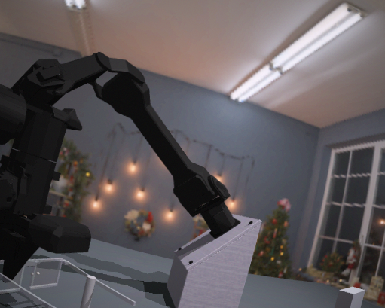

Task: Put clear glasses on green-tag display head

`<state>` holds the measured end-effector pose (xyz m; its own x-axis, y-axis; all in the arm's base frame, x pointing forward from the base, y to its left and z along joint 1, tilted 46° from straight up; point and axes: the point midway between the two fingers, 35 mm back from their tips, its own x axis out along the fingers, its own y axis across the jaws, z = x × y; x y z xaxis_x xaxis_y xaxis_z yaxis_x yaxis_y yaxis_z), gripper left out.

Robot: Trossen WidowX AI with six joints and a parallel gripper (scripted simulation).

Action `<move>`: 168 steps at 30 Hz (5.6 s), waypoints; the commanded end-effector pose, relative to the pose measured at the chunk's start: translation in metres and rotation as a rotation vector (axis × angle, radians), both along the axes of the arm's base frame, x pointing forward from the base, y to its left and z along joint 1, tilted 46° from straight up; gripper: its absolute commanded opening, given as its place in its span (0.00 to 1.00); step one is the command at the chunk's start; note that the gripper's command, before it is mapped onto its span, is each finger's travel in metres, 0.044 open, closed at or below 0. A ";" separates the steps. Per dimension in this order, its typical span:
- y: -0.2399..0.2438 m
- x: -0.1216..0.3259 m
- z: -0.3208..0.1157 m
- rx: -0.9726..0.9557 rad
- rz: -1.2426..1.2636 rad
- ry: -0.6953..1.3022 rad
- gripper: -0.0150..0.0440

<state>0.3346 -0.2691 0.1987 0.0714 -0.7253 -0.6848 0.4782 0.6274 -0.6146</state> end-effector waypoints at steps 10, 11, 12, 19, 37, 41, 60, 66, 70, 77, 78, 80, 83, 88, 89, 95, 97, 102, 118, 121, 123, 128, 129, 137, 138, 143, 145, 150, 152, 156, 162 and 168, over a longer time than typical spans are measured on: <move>-0.003 0.006 0.006 -0.003 0.004 -0.010 0.25; -0.003 0.006 0.007 -0.003 0.004 -0.010 0.25; -0.003 0.007 0.007 -0.003 0.004 -0.010 0.25; -0.004 0.009 0.008 -0.003 0.004 -0.011 0.25; -0.006 0.013 0.011 -0.003 0.004 -0.011 0.25; -0.006 0.012 0.010 -0.003 0.004 -0.011 0.25; -0.004 0.008 0.008 -0.003 0.004 -0.011 0.25; -0.004 0.006 0.007 -0.003 0.004 -0.010 0.25; -0.003 0.005 0.007 -0.003 0.004 -0.010 0.25; 0.018 0.001 0.024 0.000 0.003 -0.010 0.25; 0.024 0.000 0.029 0.001 0.003 -0.010 0.25; 0.034 -0.003 0.038 0.001 0.003 -0.010 0.25; 0.042 -0.005 0.045 0.001 0.004 -0.010 0.25; 0.043 -0.004 0.044 0.002 0.003 -0.012 0.25; 0.044 -0.003 0.042 0.003 0.002 -0.015 0.25; 0.073 0.014 0.021 0.022 -0.017 -0.066 0.25; 0.085 0.019 0.013 0.029 -0.024 -0.086 0.25; 0.115 0.031 -0.008 0.045 -0.044 -0.135 0.25; 0.214 0.042 -0.071 0.086 -0.103 -0.289 0.25; 0.232 0.040 -0.082 0.092 -0.113 -0.319 0.25; 0.244 0.037 -0.089 0.096 -0.120 -0.339 0.25; 0.272 0.030 -0.106 0.106 -0.135 -0.391 0.25; 0.278 0.028 -0.110 0.108 -0.138 -0.401 0.25; 0.318 0.009 -0.136 0.125 -0.158 -0.489 0.25; 0.323 0.006 -0.139 0.127 -0.160 -0.500 0.25; 0.345 -0.009 -0.154 0.141 -0.169 -0.559 0.25; 0.353 -0.016 -0.160 0.147 -0.172 -0.583 0.25; 0.371 -0.034 -0.173 0.164 -0.179 -0.644 0.25; 0.377 -0.041 -0.178 0.172 -0.181 -0.669 0.25; 0.388 -0.057 -0.188 0.190 -0.184 -0.720 0.25; 0.402 -0.081 -0.201 0.222 -0.187 -0.798 0.25; 0.411 -0.105 -0.213 0.263 -0.187 -0.878 0.25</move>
<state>0.2428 0.1391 -0.0069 0.5100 -0.6136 -0.6028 0.8206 0.5572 0.1271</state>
